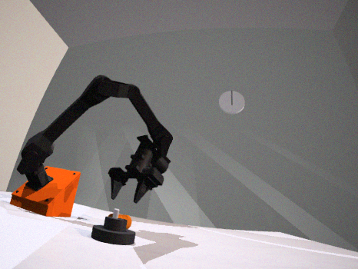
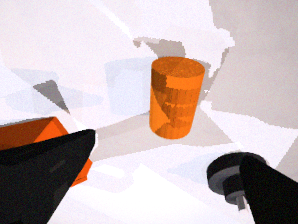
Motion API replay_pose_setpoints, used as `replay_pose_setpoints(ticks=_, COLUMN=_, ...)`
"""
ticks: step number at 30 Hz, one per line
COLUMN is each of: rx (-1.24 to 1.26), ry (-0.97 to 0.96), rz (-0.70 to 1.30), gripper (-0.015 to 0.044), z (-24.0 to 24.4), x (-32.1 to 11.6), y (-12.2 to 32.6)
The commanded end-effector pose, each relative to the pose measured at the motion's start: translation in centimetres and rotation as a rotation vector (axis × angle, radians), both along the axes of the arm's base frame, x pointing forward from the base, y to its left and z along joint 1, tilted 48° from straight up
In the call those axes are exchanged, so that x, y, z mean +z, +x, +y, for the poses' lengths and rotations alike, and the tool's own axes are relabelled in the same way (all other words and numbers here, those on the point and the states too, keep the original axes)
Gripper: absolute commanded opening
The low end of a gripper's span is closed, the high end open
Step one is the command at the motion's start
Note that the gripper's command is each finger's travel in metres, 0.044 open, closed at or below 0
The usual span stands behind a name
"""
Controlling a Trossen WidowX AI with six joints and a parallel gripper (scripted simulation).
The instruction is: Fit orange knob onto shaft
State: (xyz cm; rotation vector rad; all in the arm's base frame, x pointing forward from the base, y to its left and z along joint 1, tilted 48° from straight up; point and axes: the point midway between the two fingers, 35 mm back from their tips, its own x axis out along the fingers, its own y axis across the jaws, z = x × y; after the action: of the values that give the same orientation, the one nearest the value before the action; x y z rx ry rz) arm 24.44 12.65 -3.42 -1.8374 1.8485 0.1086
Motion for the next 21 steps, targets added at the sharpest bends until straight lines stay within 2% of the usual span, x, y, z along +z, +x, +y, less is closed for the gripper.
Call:
replay_pose_setpoints(ticks=1, rx=0.031, ry=-0.012, rz=0.054, gripper=0.0440, z=0.1, x=0.1, y=0.1)
replay_pose_setpoints(ticks=21, rx=0.031, ry=-0.013, rz=0.054, gripper=0.0440, z=-2.4, x=-2.2, y=0.7)
